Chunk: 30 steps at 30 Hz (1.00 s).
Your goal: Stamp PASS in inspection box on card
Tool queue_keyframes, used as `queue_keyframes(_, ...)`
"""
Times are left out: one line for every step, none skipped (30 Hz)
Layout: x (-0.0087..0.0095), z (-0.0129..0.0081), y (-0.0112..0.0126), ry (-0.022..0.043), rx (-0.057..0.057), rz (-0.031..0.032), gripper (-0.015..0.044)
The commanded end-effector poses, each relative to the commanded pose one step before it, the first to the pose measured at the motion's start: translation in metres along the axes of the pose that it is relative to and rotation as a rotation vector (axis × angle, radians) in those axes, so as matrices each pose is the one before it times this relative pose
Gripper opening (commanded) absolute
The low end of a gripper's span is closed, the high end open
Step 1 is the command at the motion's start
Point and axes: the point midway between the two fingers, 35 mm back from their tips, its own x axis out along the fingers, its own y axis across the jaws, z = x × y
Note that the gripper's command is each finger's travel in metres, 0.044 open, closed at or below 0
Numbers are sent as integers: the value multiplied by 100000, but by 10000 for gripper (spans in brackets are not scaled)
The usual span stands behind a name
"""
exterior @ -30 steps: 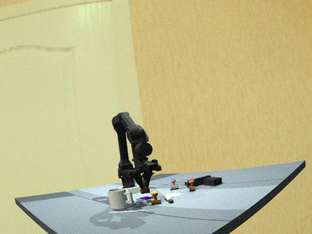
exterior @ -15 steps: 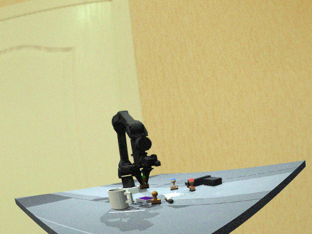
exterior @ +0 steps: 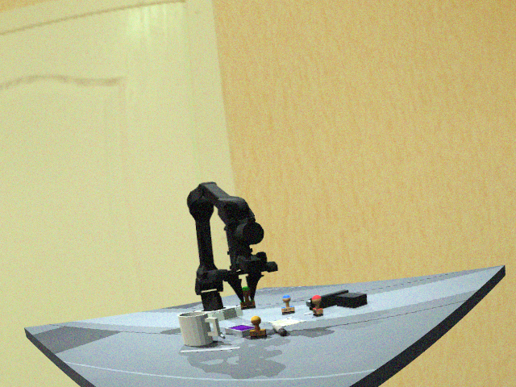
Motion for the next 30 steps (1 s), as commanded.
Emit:
queue_keyframes(-74, 321, 1383, -106, 11351, 293, 0)
queue_keyframes(-3, 0, 313, -2, 2520, 21, 0)
queue_keyframes(-3, -11, 314, 0, 2520, 21, 0)
queue_keyframes(-3, -22, 313, 1, 2520, 21, 0)
queue_keyframes(-2, -33, 313, 2, 2520, 21, 0)
queue_keyframes(-2, -44, 312, 4, 2520, 21, 0)
queue_keyframes(-2, -55, 310, 5, 2519, 20, 0)
queue_keyframes(-1, -66, 309, 7, 2520, 20, 0)
queue_keyframes(-1, -76, 306, 8, 2520, 20, 0)
queue_keyframes(-1, -87, 304, 9, 2520, 19, 0)
queue_keyframes(-1, -98, 301, 10, 2520, 18, 0)
queue_keyframes(0, -109, 298, 12, 2520, 18, 0)
queue_keyframes(0, -119, 294, 13, 2520, 17, 0)
queue_keyframes(0, -130, 290, 14, 2520, 16, 0)
queue_keyframes(0, -140, 285, 15, 2520, 15, 0)
queue_keyframes(1, -150, 281, 16, 2520, 14, 0)
queue_keyframes(1, -160, 275, 17, 2519, 13, 0)
queue_keyframes(1, -170, 270, 18, 2520, 12, 0)
queue_keyframes(2, -179, 264, 19, 2520, 11, 0)
queue_keyframes(2, -188, 258, 20, 2520, 10, 0)
queue_keyframes(2, -198, 251, 21, 2520, 9, 0)
queue_keyframes(2, -207, 245, 22, 2520, 8, 0)
queue_keyframes(3, -215, 237, 22, 2520, 6, 0)
queue_keyframes(3, -224, 230, 23, 2520, 5, 0)
queue_keyframes(3, -232, 222, 24, 2520, 4, 0)
queue_keyframes(3, -240, 214, 24, 2520, 2, 0)
queue_keyframes(4, -247, 206, 24, 2519, 1, 0)
queue_keyframes(4, -255, 197, 25, 2520, -1, 0)
queue_keyframes(4, -262, 188, 25, 2520, -2, 0)
queue_keyframes(5, -268, 179, 25, 2519, -4, 0)
